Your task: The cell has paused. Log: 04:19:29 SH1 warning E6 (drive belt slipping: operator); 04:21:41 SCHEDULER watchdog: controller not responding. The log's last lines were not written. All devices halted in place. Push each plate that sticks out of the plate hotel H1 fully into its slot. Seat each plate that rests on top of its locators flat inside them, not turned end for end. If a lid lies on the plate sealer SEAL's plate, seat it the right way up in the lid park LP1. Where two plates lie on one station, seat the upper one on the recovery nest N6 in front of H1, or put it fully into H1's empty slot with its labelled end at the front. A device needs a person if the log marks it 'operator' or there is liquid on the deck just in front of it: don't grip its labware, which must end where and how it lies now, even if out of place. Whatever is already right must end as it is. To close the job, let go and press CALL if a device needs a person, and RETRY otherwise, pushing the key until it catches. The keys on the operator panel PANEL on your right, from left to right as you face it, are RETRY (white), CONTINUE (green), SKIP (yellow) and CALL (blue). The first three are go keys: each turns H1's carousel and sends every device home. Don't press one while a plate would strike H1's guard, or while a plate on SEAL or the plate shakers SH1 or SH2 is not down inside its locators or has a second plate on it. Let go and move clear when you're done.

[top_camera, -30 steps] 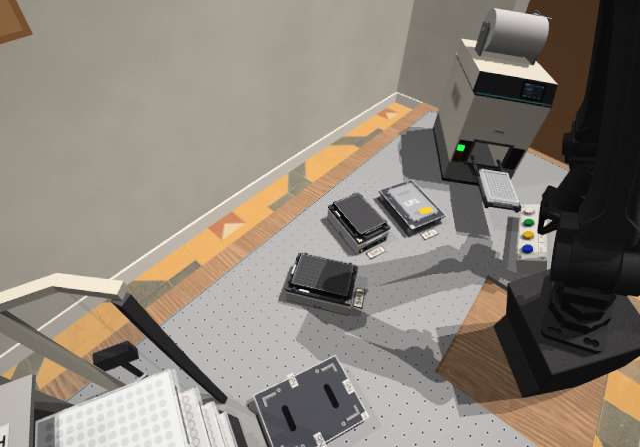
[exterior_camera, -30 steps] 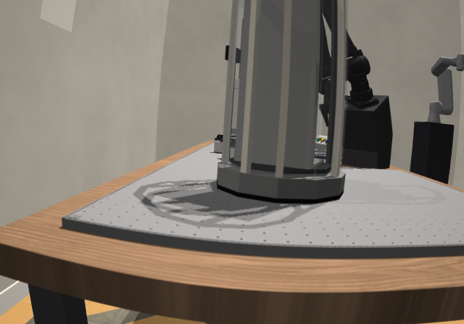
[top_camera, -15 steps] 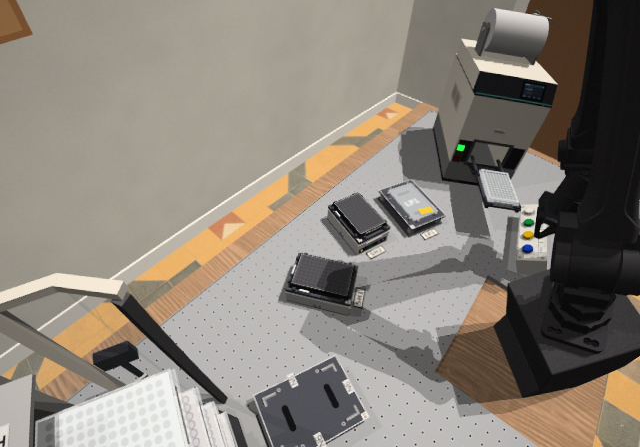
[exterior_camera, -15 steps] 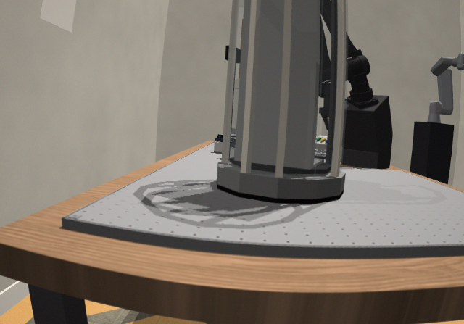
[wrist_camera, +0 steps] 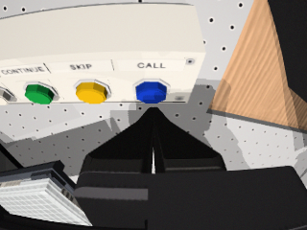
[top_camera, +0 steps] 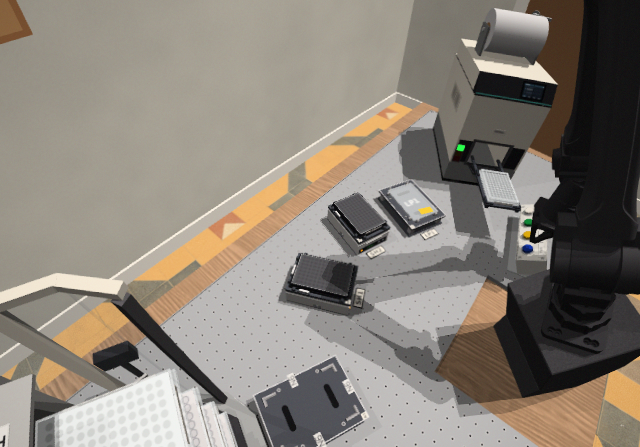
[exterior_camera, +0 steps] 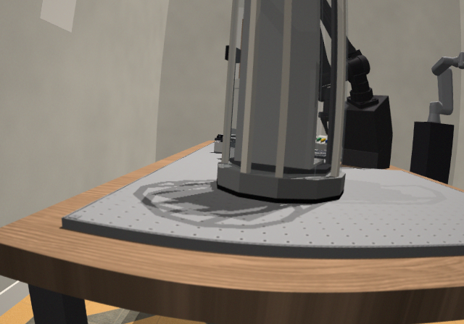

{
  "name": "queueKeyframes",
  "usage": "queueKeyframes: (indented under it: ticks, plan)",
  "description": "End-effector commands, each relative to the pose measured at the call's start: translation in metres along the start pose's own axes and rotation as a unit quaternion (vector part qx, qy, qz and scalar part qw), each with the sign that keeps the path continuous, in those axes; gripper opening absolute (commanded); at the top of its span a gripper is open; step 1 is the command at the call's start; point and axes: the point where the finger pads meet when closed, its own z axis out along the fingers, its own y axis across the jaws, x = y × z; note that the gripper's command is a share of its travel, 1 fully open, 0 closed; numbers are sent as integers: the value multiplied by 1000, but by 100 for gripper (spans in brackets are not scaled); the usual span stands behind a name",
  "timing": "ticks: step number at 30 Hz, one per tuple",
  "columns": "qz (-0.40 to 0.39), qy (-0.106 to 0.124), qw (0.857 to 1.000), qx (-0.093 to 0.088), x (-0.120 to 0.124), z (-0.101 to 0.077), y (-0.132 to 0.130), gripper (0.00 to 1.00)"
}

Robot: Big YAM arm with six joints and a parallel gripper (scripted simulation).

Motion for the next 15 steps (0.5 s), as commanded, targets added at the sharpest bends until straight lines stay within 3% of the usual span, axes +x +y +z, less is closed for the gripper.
queueKeyframes:
  ticks: [1, 4, 15]
  plan:
    - [13, 4, 1000, -23, -2, -8, 11, 0]
    - [7, 1, 1000, -5, 1, 7, 2, 0]
    - [5, 1, 1000, -6, 2, 22, 5, 0]
